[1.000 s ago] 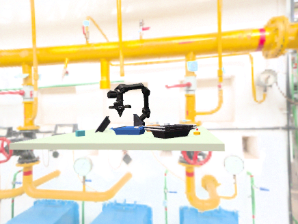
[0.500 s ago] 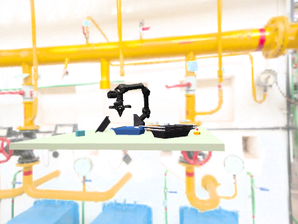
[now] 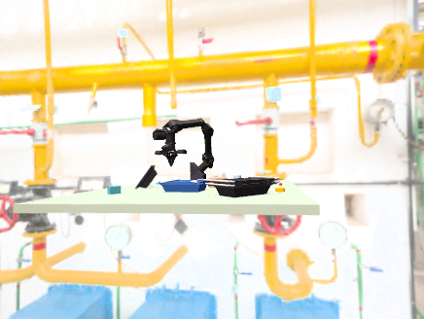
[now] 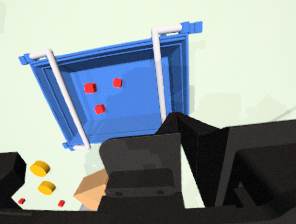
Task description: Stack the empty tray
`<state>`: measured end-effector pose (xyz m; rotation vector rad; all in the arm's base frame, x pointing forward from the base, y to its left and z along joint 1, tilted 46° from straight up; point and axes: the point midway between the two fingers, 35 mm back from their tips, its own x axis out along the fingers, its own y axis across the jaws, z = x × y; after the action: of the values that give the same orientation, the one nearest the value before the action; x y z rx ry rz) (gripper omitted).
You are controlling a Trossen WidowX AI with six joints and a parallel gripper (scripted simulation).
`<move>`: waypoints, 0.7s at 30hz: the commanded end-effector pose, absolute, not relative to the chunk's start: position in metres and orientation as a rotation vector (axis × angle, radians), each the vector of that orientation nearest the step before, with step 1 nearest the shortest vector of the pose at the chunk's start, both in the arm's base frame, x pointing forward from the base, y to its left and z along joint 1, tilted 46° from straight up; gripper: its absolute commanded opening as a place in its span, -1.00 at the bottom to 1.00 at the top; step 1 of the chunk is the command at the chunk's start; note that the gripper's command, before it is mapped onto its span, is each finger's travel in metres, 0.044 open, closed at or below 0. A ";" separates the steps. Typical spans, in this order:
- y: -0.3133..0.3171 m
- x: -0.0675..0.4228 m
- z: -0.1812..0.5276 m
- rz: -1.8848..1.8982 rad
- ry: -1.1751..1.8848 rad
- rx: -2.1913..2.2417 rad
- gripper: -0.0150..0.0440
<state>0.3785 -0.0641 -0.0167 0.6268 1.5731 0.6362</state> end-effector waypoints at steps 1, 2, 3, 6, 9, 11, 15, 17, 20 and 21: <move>-0.064 0.379 -0.017 0.632 1.573 0.633 -0.49; -0.064 0.379 -0.017 0.632 1.573 0.633 -0.49; -0.064 0.379 -0.017 0.632 1.573 0.633 -0.49; -0.064 0.379 -0.017 0.632 1.573 0.633 -0.49; -0.064 0.379 -0.017 0.632 1.573 0.633 -0.49; -0.064 0.379 -0.017 0.632 1.573 0.633 -0.49; -0.064 0.379 -0.017 0.632 1.573 0.633 -0.49; -0.064 0.379 -0.017 0.632 1.573 0.633 -0.49; -0.071 0.377 -0.021 0.638 1.569 0.618 -0.49; -0.075 0.375 -0.024 0.639 1.567 0.612 -0.49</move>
<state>0.3782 -0.0657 -0.0177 0.6279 1.5709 0.6364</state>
